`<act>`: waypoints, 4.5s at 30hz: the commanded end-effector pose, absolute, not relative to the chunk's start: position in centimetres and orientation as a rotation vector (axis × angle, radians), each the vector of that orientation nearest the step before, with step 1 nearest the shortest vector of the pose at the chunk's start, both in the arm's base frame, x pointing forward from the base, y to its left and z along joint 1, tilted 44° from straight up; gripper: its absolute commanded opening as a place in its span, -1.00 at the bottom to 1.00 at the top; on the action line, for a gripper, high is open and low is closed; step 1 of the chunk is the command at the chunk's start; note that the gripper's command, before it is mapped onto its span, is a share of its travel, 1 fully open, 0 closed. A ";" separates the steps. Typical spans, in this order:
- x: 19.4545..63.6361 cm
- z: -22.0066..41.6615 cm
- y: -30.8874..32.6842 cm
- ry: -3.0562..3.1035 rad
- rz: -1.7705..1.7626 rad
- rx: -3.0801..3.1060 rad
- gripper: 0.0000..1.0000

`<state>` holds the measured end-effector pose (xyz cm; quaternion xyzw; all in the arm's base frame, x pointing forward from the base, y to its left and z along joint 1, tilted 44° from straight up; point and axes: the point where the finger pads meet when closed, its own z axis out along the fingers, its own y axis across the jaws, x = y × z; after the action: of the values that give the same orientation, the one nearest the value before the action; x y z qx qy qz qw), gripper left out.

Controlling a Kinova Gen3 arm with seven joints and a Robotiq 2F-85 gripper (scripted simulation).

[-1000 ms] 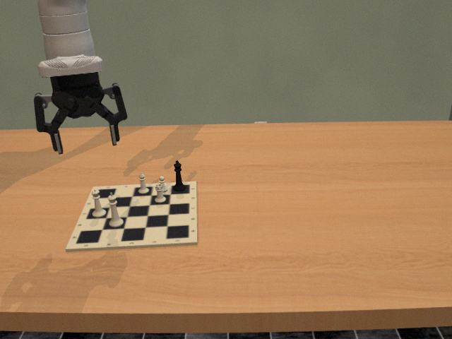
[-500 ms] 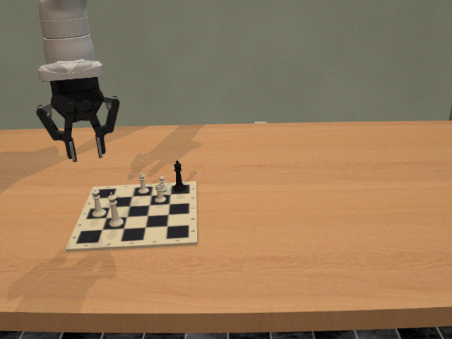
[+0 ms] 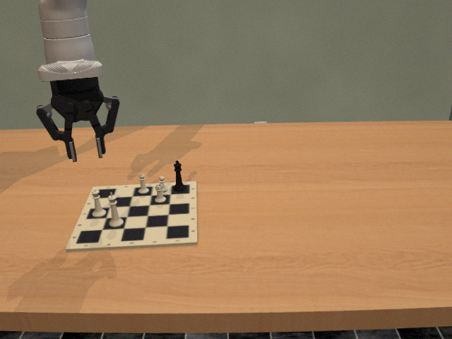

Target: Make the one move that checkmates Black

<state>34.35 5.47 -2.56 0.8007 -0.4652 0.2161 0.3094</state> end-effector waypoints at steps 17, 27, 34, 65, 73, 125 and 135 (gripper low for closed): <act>34.4 -2.7 5.4 -1.229 0.574 2.117 -0.18; 34.5 -3.5 4.6 -1.230 0.577 2.117 -0.18; 34.6 -4.1 4.1 -1.230 0.577 2.117 -0.18; 34.8 -6.4 1.9 -1.230 0.577 2.117 -0.18; 34.8 -6.4 1.8 -1.230 0.577 2.117 -0.18; 34.9 -6.4 1.9 -1.230 0.577 2.117 -0.18; 34.9 -6.4 1.9 -1.230 0.577 2.117 -0.18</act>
<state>34.86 1.80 -6.43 0.8003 -0.4653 0.2179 0.3090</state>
